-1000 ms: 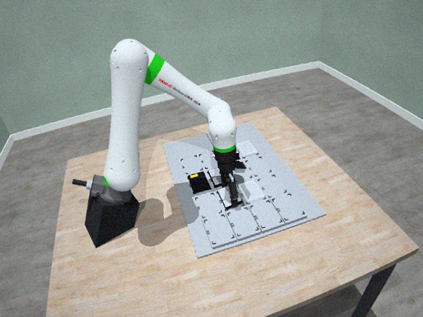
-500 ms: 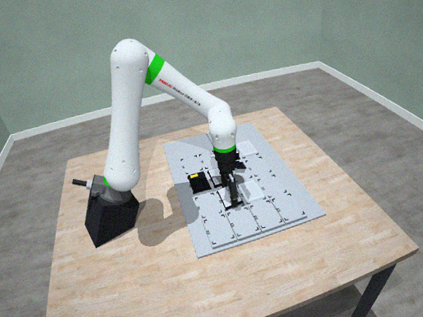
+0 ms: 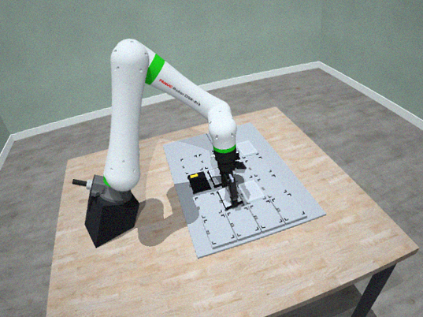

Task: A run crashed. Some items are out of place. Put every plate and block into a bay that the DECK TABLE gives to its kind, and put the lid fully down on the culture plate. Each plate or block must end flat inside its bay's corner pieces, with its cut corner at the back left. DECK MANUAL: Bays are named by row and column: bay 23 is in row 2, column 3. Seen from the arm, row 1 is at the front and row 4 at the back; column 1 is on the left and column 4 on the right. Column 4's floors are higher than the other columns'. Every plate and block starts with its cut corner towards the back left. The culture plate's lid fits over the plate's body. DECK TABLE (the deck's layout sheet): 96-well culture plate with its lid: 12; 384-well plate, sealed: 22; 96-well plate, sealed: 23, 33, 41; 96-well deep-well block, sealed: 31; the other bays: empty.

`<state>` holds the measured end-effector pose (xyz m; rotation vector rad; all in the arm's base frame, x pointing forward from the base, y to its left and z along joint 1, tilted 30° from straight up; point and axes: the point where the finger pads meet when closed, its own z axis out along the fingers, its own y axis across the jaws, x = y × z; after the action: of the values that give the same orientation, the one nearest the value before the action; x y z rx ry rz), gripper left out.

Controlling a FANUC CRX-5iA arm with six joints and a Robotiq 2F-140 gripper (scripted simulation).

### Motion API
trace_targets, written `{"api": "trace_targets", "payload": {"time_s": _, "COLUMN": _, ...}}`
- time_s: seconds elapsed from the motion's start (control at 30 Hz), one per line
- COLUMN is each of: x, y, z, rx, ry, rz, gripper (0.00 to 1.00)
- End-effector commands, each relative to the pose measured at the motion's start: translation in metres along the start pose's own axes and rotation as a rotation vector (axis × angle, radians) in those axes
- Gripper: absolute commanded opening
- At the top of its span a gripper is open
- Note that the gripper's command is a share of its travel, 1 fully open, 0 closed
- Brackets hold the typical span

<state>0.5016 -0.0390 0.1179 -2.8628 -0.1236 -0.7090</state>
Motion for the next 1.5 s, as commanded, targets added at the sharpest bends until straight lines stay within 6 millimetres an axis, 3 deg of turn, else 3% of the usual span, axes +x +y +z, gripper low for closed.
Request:
{"api": "trace_targets", "payload": {"time_s": 0.0, "x": 0.0006, "y": 0.0002, "z": -0.0003, "rx": -0.001, "ry": 0.001, "rz": 0.0, "gripper": 0.1}}
{"api": "trace_targets", "payload": {"time_s": 1.4, "x": 0.0006, "y": 0.0002, "z": 0.0021, "rx": -0.001, "ry": 0.001, "rz": 0.0, "gripper": 0.1}}
{"api": "trace_targets", "payload": {"time_s": 1.43, "x": 0.0006, "y": 0.0002, "z": 0.0021, "rx": -0.001, "ry": 0.001, "rz": 0.0, "gripper": 0.89}}
{"api": "trace_targets", "payload": {"time_s": 1.47, "x": 0.0006, "y": 0.0002, "z": 0.0022, "rx": -0.001, "ry": 0.001, "rz": 0.0, "gripper": 0.89}}
